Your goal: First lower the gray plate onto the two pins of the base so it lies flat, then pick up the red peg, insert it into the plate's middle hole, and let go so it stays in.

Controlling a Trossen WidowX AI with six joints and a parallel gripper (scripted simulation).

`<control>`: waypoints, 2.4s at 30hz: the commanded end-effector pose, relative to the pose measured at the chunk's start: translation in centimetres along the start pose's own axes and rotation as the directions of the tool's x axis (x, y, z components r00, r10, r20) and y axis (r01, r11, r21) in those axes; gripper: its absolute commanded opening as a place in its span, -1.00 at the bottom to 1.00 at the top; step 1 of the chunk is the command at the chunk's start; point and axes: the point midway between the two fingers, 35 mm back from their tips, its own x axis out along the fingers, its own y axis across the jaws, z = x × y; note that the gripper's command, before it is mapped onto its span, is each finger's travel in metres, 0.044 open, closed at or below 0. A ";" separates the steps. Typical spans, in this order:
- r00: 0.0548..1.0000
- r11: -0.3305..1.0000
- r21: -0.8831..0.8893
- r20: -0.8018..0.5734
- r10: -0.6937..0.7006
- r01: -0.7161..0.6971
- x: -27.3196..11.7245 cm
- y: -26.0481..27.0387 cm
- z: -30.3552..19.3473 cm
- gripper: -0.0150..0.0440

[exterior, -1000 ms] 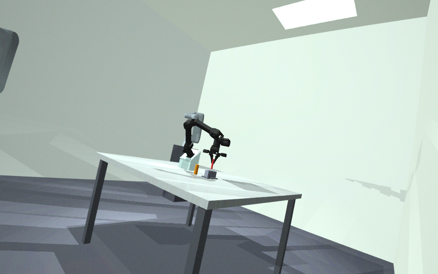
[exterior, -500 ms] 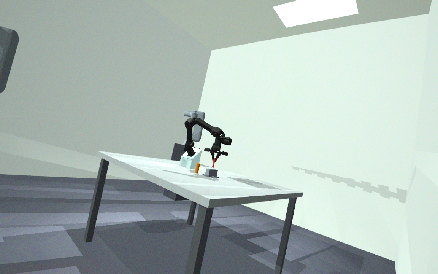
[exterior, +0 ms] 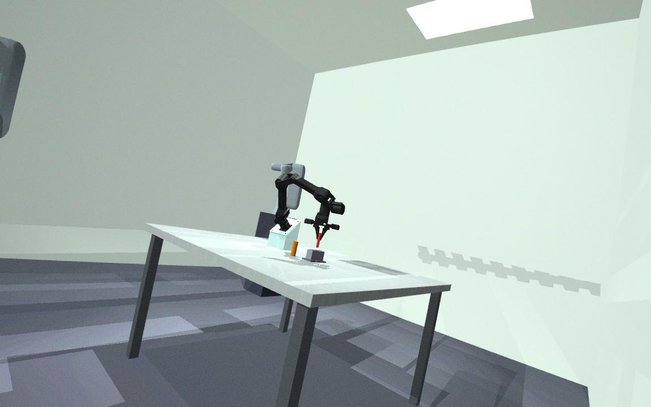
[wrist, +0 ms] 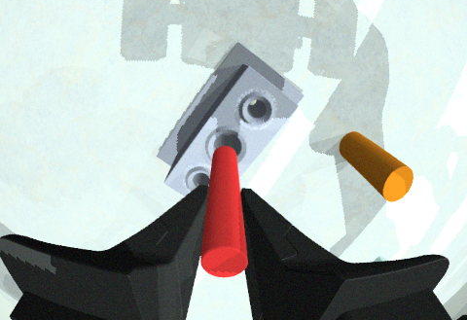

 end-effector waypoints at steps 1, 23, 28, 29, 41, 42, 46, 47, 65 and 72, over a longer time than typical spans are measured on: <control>1.000 1.000 0.000 0.000 0.000 0.000 0.0 -0.2 0.1 -0.49; 1.000 1.000 0.001 0.002 -0.001 0.001 1.1 -0.2 0.1 -0.49; 1.000 1.000 0.001 0.003 -0.002 0.002 1.8 -0.3 0.1 -0.49; 1.000 1.000 0.001 0.004 -0.002 0.002 1.8 -0.3 0.1 -0.49; 1.000 1.000 0.009 0.000 0.002 -0.002 1.5 -0.2 0.2 -0.49; 1.000 1.000 0.009 0.000 0.002 -0.002 1.6 -0.2 0.2 -0.49; 1.000 1.000 0.009 0.000 0.002 -0.002 1.7 -0.2 0.0 -0.49; 1.000 1.000 0.009 0.000 0.002 -0.002 1.7 -0.2 0.0 -0.49; 1.000 1.000 0.010 0.000 0.002 -0.002 1.8 -0.2 0.0 -0.49; 1.000 1.000 0.010 0.000 0.002 -0.002 1.8 -0.2 0.0 -0.05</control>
